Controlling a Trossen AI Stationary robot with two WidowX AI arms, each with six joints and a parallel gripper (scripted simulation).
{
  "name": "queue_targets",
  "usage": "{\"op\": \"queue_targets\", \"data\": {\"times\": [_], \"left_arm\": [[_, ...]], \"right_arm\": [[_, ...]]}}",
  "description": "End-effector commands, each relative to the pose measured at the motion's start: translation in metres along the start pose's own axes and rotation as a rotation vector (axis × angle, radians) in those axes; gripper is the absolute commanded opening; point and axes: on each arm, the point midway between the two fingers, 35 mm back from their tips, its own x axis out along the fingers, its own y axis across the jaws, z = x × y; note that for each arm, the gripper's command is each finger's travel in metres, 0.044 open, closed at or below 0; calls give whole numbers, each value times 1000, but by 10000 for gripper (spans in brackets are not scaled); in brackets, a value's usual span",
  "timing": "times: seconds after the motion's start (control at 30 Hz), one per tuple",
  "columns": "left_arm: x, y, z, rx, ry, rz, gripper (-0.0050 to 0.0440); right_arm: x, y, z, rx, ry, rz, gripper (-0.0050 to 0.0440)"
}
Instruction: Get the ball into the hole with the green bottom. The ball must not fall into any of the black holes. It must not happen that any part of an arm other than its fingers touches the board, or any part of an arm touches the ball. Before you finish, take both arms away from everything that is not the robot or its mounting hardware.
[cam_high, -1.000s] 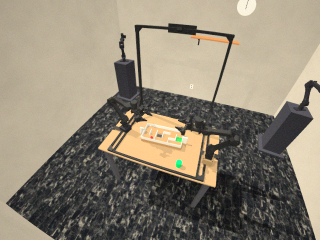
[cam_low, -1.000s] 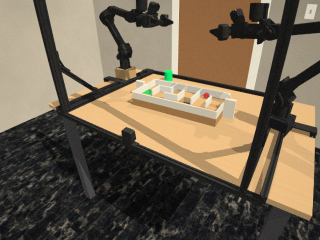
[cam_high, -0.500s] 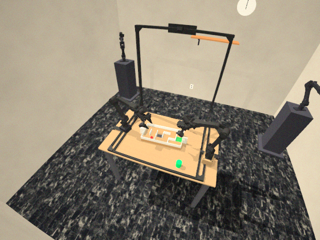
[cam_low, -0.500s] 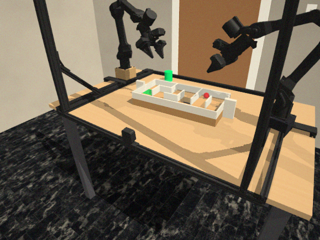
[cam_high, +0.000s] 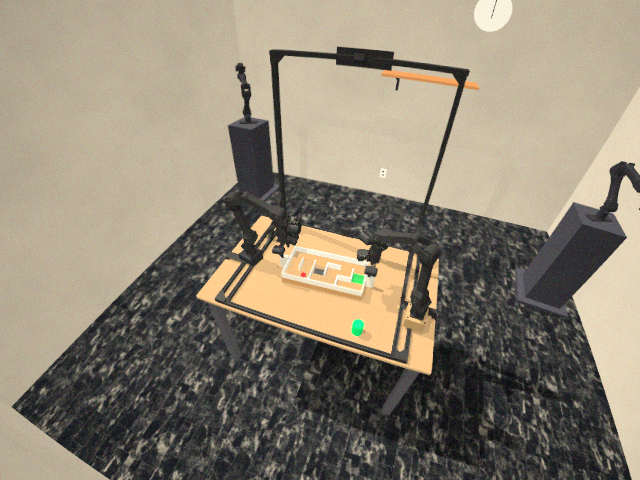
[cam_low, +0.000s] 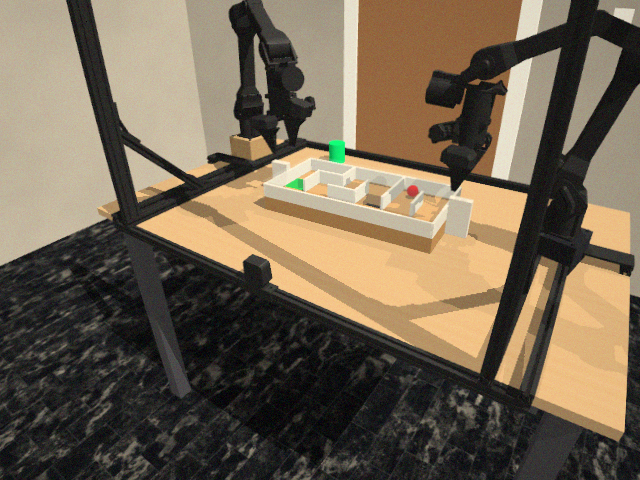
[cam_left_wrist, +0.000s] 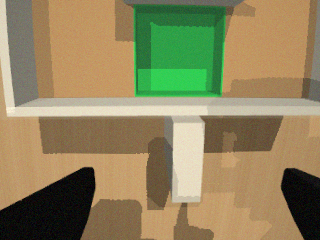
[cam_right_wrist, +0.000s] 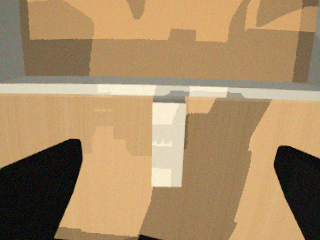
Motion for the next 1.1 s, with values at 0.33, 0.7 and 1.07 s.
{"op": "queue_targets", "data": {"times": [0.33, 0.7, 1.07], "left_arm": [[18, -5, -9, -9, 69, 43, 400], [33, -5, -9, -8, 69, 44, 400], [48, -5, -10, -7, 69, 45, 400]], "right_arm": [[13, 4, -11, -12, 83, -3, 400], [28, 4, -10, -13, 83, -3, 400], [43, 4, -10, -13, 83, -3, 400]]}}
